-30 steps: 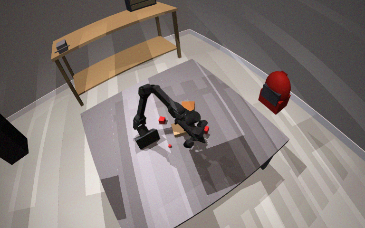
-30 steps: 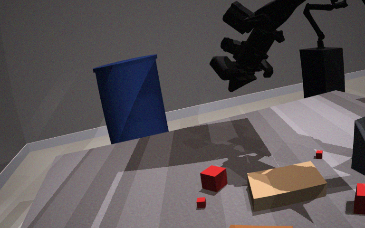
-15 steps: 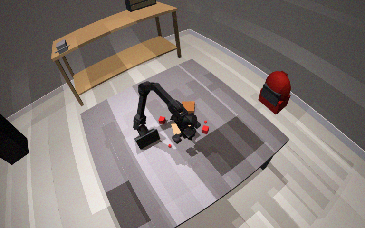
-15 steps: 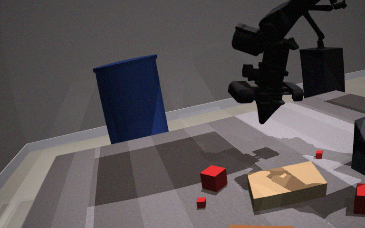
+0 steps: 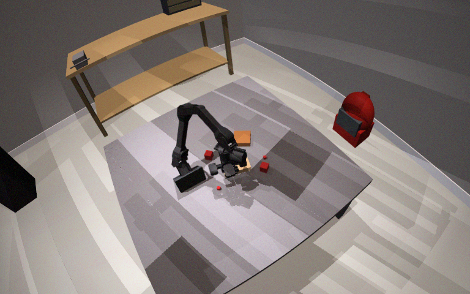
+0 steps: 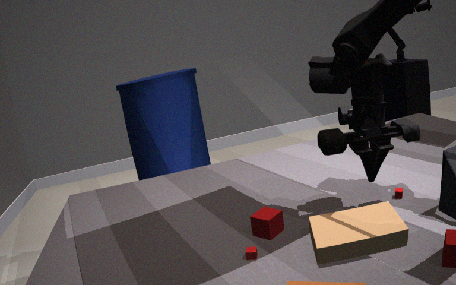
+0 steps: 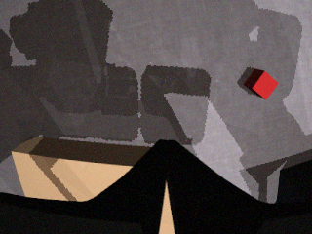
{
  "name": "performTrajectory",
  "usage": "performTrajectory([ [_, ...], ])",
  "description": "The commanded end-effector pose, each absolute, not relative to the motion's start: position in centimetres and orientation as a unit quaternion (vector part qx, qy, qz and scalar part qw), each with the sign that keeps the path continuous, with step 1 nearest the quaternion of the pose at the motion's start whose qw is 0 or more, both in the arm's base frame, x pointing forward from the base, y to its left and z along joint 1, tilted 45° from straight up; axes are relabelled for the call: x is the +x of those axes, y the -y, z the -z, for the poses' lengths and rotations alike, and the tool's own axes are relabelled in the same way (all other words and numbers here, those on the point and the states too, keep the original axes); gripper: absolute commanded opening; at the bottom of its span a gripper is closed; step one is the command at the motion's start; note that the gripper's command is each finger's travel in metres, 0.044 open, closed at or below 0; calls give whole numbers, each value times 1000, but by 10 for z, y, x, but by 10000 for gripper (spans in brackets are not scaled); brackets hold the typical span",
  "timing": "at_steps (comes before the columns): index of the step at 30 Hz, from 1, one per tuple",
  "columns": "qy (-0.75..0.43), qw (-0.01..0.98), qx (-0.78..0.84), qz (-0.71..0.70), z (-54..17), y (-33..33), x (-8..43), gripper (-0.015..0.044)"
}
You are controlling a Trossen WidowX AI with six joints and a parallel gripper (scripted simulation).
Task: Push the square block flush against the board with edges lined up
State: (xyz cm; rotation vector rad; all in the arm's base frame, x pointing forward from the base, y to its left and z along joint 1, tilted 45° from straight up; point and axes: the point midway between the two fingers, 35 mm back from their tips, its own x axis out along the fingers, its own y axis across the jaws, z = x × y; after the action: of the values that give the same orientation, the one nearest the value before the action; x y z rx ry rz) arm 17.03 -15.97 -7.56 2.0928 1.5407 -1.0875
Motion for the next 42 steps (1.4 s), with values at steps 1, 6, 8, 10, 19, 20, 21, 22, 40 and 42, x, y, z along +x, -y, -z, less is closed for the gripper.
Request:
performTrajectory([
  [1,-540,146,736,382,72,155,170,0],
  [6,-540,146,736,381,109,119,176,0],
  [8,-540,146,736,381,111,117,177,0],
  [10,-540,146,736,381,111,117,177,0],
  [19,-539,146,736,381,107,113,180,0],
  [20,-539,146,736,382,106,113,181,0],
  [21,-539,146,736,382,105,112,181,0],
  [22,-539,146,736,382,105,112,182,0],
  [40,-539,146,736,382,92,101,191,0],
  [42,-539,146,736,382,91,100,192,0],
])
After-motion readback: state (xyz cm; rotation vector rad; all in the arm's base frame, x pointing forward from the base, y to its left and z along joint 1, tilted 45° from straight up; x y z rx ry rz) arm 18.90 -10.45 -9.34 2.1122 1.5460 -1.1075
